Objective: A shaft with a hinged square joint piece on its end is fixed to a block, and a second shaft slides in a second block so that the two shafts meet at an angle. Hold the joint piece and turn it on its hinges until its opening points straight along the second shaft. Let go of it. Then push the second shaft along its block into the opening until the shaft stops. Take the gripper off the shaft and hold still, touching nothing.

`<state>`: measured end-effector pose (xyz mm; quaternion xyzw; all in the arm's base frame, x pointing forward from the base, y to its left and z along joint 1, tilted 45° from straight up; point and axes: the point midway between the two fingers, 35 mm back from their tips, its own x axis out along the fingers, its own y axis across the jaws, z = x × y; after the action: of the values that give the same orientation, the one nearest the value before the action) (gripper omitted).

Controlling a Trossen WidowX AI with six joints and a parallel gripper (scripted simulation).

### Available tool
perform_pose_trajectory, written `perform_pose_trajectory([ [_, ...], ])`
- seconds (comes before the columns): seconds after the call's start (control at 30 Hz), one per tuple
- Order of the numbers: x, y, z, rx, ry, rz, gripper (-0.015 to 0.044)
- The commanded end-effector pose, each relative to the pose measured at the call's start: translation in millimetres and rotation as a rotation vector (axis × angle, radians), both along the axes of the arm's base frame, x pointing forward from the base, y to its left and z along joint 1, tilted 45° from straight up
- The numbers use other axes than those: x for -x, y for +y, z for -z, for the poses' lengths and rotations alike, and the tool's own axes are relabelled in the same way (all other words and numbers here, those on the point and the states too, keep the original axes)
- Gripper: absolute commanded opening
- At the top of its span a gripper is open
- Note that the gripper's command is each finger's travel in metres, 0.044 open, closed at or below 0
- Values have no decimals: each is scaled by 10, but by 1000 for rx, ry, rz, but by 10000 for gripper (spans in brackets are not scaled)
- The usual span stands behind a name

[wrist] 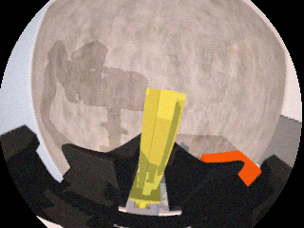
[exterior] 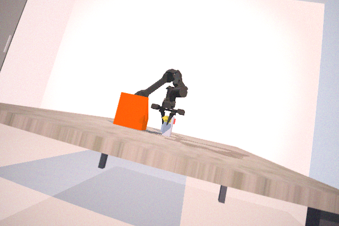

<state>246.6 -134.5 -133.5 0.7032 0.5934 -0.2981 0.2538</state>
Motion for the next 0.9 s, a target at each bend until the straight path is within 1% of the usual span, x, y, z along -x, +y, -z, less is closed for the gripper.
perform_pose_trajectory([
  [0.0,-11,57,-47,-4,2,5,0],
  [0.87,-59,341,-321,-7,2,5,0],
])
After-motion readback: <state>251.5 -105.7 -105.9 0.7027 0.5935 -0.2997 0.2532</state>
